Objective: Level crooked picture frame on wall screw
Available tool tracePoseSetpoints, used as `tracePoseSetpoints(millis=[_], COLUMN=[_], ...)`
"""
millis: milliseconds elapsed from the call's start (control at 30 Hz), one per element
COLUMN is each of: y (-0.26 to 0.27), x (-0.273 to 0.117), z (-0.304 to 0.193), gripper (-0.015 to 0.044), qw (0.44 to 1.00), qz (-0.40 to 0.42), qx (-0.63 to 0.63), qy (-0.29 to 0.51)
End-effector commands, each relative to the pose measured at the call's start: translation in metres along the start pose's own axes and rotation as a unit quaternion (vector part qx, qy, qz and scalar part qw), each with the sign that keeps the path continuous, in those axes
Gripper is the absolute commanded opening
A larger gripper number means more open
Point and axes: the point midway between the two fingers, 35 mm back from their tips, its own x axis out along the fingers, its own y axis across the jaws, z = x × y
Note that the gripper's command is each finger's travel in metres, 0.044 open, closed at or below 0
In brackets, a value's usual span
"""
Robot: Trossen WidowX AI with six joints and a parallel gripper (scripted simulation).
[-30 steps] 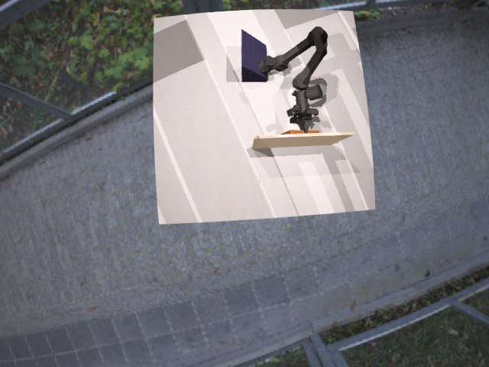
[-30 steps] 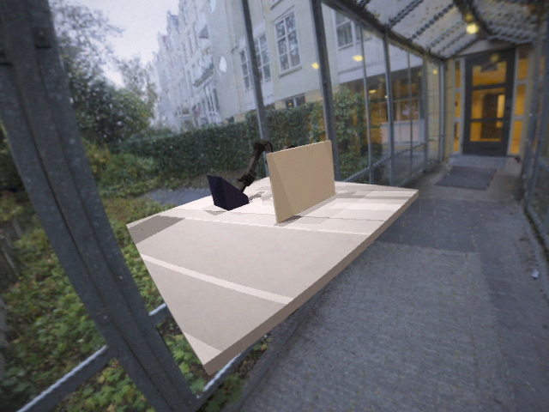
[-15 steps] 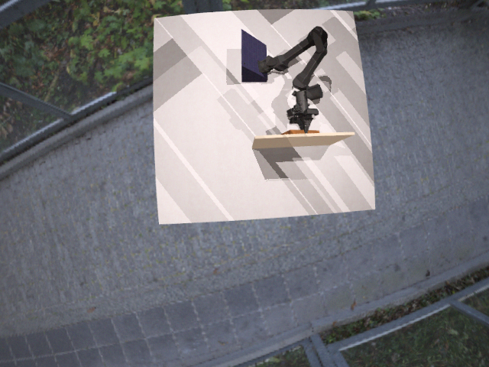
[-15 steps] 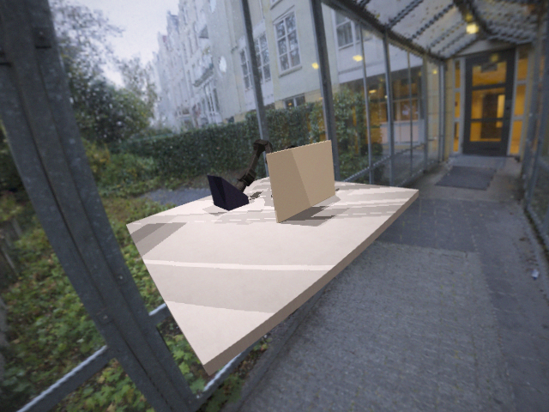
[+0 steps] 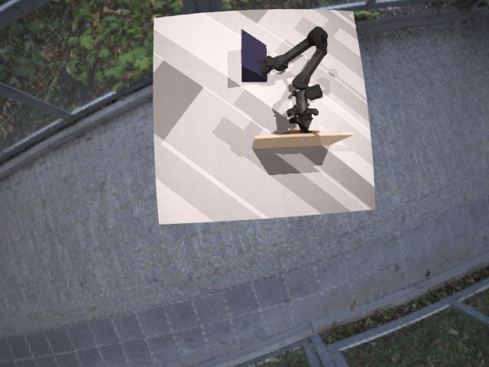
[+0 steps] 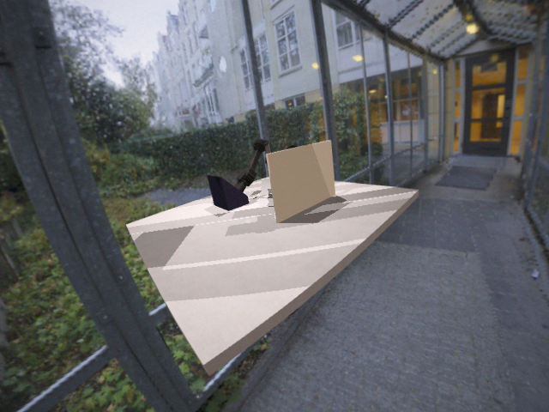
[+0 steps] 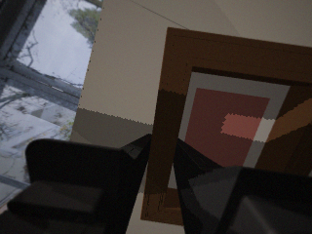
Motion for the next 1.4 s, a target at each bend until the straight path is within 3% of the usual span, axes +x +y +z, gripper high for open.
tracePoseSetpoints(millis=[0, 1367], y=[0.0019, 0.0007], x=[-0.0001, 0.0000], z=[0.0007, 0.0074], gripper=[0.0000, 0.0000], qw=[1.000, 1.000], qz=[0.003, 0.003], qx=[0.002, 0.002], qy=[0.000, 0.000])
